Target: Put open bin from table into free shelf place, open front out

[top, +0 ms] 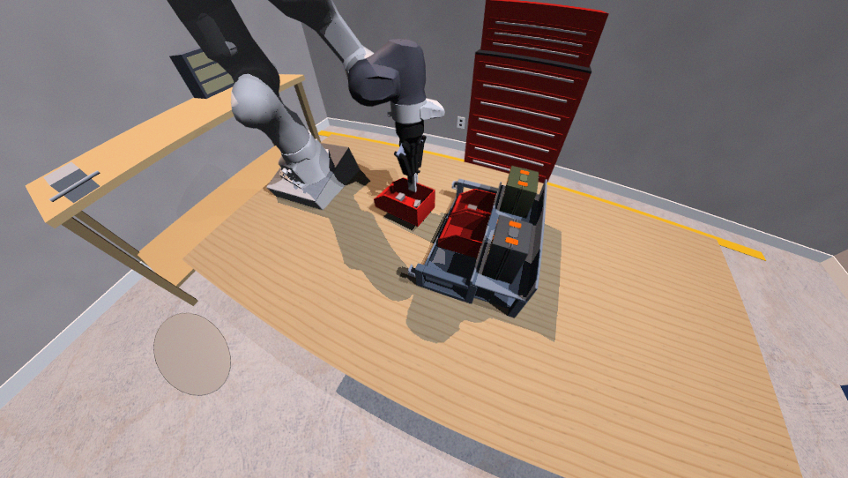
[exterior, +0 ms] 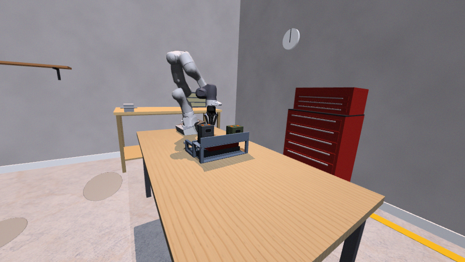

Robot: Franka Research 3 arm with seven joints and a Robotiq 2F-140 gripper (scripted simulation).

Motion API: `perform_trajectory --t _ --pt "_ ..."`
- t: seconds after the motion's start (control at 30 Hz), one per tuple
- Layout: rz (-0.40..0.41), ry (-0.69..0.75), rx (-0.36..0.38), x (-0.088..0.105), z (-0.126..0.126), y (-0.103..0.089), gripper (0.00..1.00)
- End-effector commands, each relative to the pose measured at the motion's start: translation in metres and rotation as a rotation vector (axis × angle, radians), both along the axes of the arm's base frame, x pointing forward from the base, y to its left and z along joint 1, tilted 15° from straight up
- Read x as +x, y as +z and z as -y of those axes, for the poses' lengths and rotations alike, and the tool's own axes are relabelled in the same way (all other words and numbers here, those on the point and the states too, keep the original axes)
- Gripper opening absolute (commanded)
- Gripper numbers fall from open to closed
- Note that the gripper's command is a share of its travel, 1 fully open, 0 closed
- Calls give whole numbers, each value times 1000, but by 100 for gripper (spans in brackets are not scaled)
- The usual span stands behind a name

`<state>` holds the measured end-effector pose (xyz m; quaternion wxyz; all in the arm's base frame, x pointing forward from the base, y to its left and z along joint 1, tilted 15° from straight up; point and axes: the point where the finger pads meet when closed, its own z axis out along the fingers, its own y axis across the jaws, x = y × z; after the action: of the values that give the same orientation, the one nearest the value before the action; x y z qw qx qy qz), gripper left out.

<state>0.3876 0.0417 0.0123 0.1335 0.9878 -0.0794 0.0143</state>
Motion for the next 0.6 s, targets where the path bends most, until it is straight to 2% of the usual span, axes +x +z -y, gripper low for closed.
perform_trajectory --t 0.0,0.57 --pt "-11 47 0 0 11 4 0" --pt "-26 104 0 -1 68 19 0"
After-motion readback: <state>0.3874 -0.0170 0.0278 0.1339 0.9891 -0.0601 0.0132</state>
